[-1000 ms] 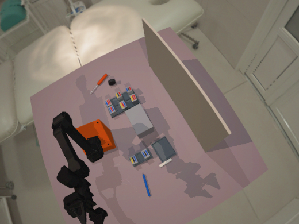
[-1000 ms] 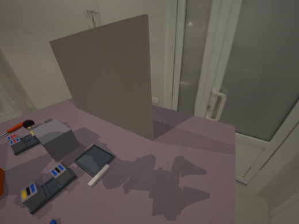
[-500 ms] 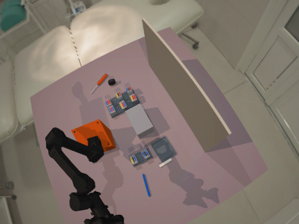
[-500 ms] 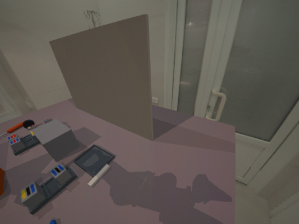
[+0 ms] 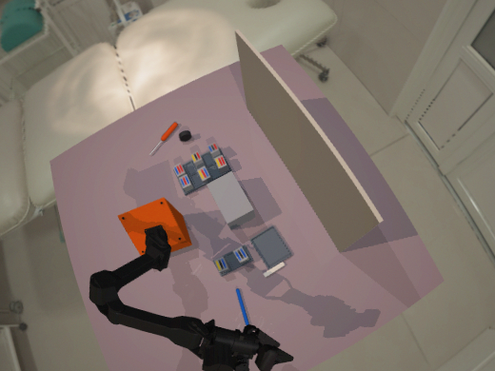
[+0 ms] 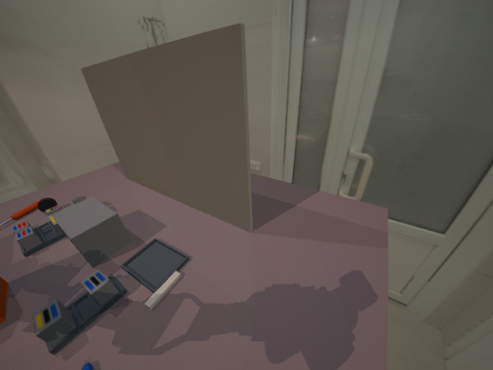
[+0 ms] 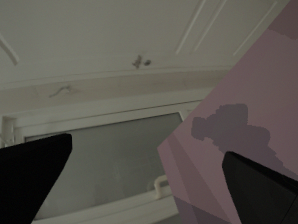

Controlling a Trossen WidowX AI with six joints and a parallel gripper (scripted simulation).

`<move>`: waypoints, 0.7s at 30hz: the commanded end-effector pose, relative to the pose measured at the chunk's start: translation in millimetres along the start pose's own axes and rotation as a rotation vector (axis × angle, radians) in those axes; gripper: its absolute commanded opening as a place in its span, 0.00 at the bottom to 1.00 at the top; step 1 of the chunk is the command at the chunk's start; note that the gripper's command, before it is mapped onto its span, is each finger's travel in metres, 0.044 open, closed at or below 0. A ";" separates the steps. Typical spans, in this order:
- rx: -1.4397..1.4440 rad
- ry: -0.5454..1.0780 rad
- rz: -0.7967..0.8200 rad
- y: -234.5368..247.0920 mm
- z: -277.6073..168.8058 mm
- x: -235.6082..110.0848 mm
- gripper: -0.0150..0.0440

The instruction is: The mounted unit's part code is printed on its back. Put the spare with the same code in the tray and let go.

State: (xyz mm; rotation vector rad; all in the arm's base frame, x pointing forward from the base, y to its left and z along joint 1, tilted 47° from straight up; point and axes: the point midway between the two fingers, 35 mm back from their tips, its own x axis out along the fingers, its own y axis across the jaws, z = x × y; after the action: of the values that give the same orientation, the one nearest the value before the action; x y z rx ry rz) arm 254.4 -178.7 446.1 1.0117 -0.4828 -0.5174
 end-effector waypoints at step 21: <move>-1.066 1.042 -0.653 -143.3 -365.0 -37.5 1.00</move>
State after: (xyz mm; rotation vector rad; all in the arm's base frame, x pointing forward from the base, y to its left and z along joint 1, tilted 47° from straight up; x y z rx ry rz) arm 421.5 -12.1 186.1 0.4434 0.8523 -0.6436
